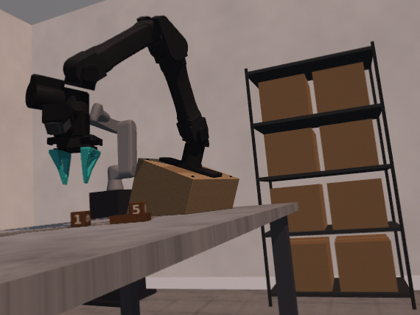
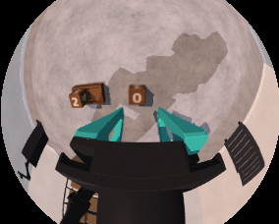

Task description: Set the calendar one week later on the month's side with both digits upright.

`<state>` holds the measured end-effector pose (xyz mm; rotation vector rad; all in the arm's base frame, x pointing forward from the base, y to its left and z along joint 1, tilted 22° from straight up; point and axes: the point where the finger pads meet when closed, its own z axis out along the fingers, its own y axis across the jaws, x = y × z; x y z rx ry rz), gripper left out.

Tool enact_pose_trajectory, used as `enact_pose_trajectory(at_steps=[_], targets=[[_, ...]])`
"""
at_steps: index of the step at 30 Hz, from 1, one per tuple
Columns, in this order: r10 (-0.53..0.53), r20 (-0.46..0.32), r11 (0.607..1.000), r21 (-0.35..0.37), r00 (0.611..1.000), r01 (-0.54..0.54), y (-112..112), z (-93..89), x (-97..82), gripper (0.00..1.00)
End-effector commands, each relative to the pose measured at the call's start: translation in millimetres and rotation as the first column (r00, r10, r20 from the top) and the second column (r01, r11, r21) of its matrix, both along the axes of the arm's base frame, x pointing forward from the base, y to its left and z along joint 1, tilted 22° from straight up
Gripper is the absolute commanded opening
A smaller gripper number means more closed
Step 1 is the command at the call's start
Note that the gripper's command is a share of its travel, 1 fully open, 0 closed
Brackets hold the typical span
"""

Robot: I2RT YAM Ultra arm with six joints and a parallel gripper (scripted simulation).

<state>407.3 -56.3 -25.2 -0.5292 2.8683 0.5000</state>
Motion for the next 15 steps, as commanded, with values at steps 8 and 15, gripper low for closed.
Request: enact_pose_trajectory(at_steps=[8,15], targets=[[0.000,-0.027,1.000,0.010,1.000,0.001,-4.2,11.4,-8.5,1.00],[0.000,-0.027,1.000,0.010,1.000,0.001,-4.2,11.4,-8.5,1.00]])
